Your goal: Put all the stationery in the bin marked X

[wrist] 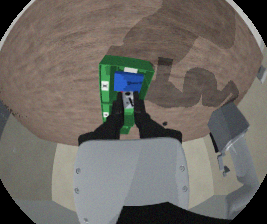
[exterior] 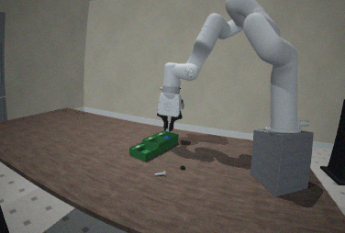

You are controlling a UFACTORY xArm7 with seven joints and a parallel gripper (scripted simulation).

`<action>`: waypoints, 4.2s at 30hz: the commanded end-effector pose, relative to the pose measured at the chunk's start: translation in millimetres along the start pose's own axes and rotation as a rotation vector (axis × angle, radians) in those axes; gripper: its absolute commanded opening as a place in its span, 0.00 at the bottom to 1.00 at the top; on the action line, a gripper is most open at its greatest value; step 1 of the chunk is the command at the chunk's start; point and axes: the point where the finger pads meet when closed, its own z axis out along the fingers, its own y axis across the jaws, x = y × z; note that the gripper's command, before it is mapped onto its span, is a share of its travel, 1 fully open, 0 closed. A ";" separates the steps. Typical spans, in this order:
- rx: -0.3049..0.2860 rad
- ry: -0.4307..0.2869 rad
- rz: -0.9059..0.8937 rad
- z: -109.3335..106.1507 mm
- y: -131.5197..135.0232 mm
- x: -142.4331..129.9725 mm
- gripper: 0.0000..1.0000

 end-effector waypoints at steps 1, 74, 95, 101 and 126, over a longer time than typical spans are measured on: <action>0.011 0.028 0.154 -1.3 -1.7 0.1 0.00; 0.014 0.040 0.222 2.2 -1.7 -0.3 0.29; 0.014 0.040 0.222 -41.2 -1.2 -2.0 1.00; 0.014 0.040 0.222 -61.2 -1.1 -2.8 1.00; 0.014 0.040 0.222 -132.2 -0.6 -5.6 1.00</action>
